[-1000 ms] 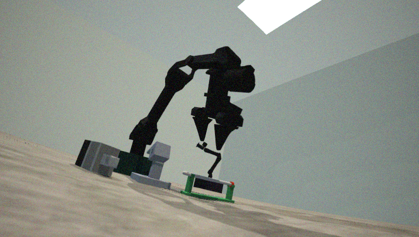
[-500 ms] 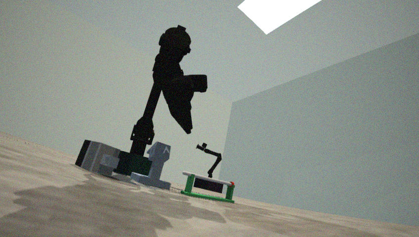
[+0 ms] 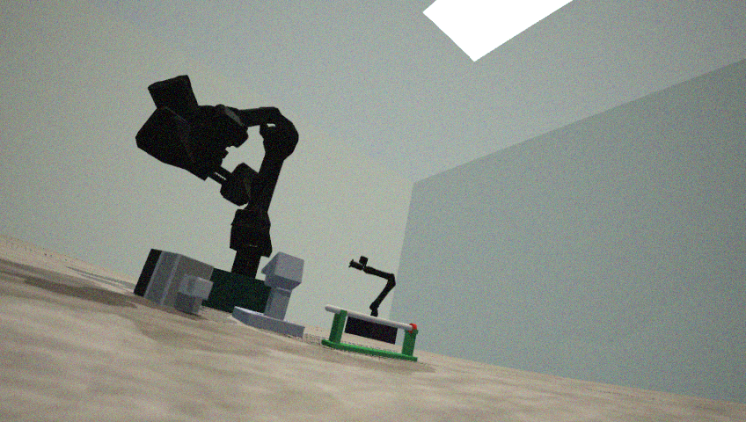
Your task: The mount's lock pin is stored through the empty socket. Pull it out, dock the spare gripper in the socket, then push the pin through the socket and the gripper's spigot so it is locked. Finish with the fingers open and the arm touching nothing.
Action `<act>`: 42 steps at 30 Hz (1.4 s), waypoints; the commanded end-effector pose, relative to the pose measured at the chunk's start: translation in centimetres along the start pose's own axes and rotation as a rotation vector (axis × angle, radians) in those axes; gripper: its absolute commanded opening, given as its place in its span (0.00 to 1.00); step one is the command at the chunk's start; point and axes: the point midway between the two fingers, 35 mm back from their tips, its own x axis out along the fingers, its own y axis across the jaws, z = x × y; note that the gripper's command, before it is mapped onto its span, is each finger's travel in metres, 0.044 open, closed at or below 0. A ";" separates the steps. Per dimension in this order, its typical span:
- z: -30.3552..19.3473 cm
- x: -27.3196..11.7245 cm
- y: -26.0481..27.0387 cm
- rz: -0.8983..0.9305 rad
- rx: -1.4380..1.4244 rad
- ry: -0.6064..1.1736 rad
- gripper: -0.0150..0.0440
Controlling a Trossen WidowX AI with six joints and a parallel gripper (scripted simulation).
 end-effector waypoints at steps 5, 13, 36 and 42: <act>-0.8 0.1 0.0 -0.017 -0.001 -0.030 1.00; -4.9 2.6 -0.1 -0.017 -0.001 -0.029 1.00; -8.3 4.7 -0.4 -0.017 -0.001 -0.028 1.00; -9.1 5.2 -0.4 -0.017 -0.001 -0.028 1.00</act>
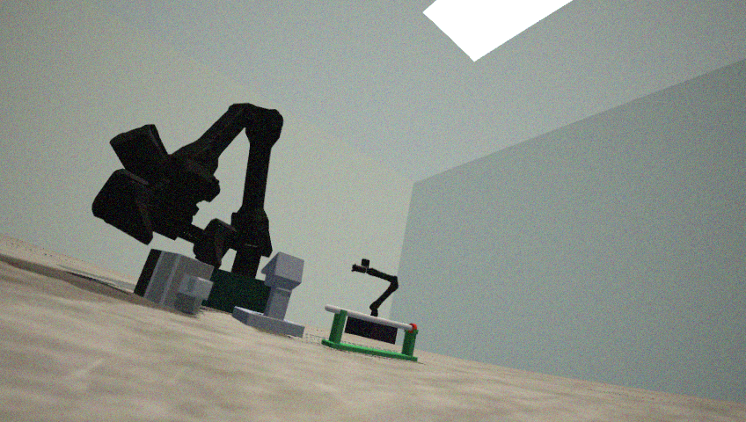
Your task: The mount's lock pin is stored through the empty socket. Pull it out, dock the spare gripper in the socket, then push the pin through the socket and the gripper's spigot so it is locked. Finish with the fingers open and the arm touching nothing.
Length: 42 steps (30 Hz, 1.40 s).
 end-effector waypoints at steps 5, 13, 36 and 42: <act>-1.3 0.7 0.2 0.006 0.003 0.000 1.00; -2.5 1.3 0.4 0.006 0.003 0.000 1.00; -2.8 1.5 0.3 0.006 0.003 0.000 0.48; -1.8 1.0 0.0 0.006 0.002 0.000 0.25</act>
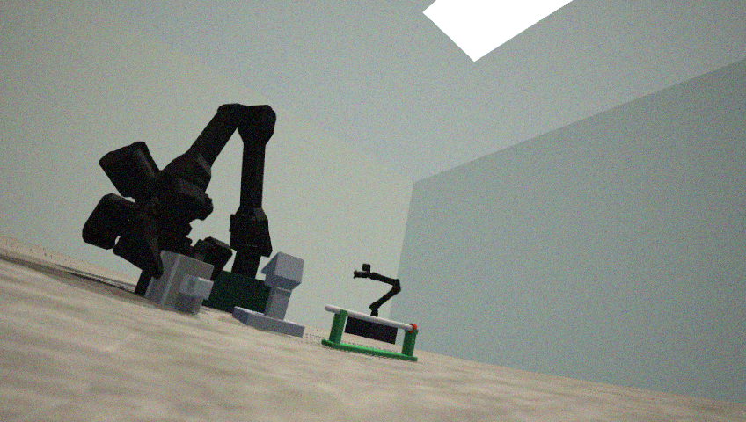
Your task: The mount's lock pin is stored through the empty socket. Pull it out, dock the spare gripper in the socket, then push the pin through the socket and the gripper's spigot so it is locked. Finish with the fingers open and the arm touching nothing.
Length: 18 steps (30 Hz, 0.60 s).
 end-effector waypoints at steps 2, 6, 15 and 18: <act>1.4 -0.6 -0.5 -0.005 -0.014 -0.006 0.25; 2.6 -1.3 -0.7 -0.005 -0.014 -0.006 0.25; 5.4 -2.8 -0.8 -0.005 -0.015 -0.007 0.25; 6.3 -3.3 -0.8 -0.005 -0.015 -0.007 0.25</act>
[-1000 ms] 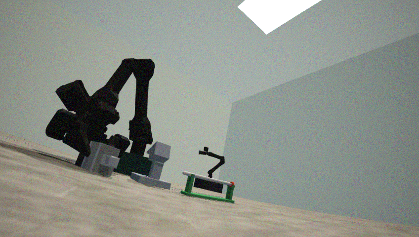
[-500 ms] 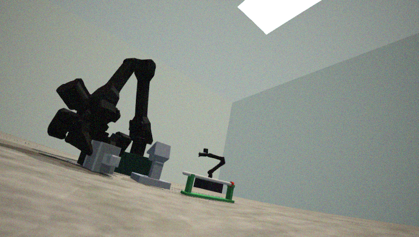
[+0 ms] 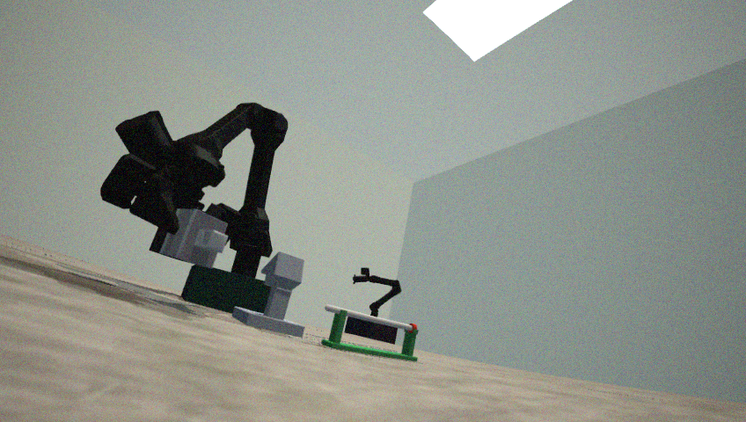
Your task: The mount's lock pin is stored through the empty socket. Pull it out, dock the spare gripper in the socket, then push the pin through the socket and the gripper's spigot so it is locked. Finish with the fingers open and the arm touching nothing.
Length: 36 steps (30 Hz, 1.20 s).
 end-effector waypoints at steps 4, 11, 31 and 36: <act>2.8 -1.5 -0.3 -0.011 -0.020 -0.015 0.25; 4.9 -2.9 0.1 -0.011 -0.020 -0.015 0.25; 4.9 -3.1 0.6 -0.003 -0.004 0.000 0.25; 5.0 -2.6 0.9 0.012 0.035 0.037 0.25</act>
